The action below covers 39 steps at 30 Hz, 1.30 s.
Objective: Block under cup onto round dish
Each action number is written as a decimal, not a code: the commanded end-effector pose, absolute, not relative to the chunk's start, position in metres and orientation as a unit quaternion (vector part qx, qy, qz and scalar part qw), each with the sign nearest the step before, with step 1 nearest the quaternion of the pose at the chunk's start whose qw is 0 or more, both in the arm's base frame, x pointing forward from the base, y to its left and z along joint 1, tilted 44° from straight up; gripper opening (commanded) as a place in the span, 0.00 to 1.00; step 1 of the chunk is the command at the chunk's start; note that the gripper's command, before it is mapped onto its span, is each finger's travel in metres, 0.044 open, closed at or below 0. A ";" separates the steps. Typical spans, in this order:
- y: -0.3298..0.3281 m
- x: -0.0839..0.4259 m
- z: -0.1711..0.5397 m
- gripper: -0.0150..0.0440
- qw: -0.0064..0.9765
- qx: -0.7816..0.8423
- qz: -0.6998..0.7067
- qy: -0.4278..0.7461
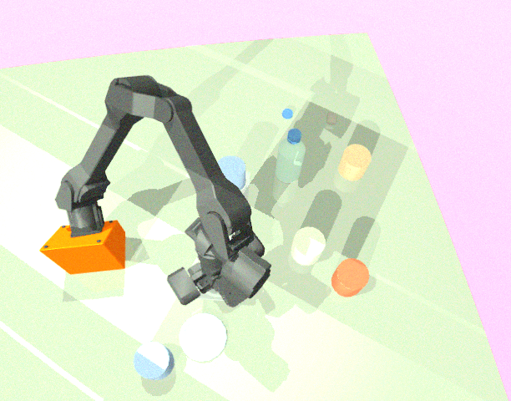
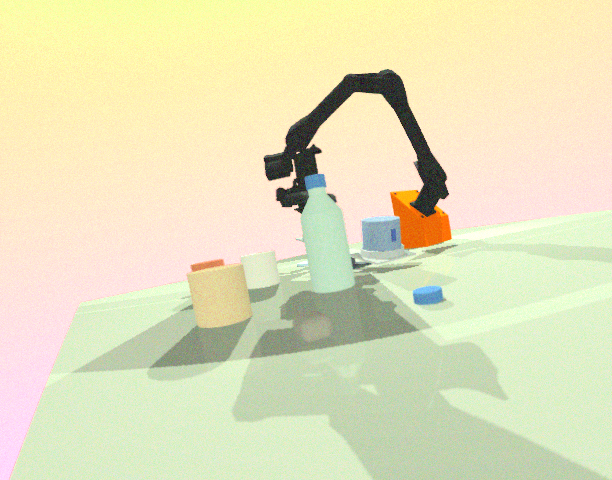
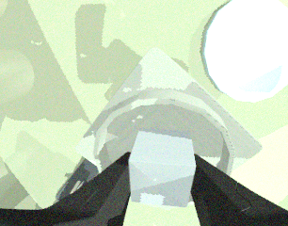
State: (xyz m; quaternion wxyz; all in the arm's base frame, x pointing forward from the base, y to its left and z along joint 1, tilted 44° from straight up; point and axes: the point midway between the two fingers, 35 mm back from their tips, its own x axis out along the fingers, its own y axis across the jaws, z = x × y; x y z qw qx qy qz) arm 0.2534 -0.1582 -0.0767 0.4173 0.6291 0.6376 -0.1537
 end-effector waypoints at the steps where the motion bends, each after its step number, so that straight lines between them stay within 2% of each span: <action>1: -0.164 0.254 -0.072 0.26 0.417 0.629 -0.155 0.637; 20: -0.222 0.240 -0.011 0.25 0.417 0.629 -0.156 0.638; 32: -0.222 0.195 -0.146 0.25 0.418 0.628 -0.157 0.637; 39: -0.218 0.193 -0.156 0.25 0.418 0.628 -0.157 0.637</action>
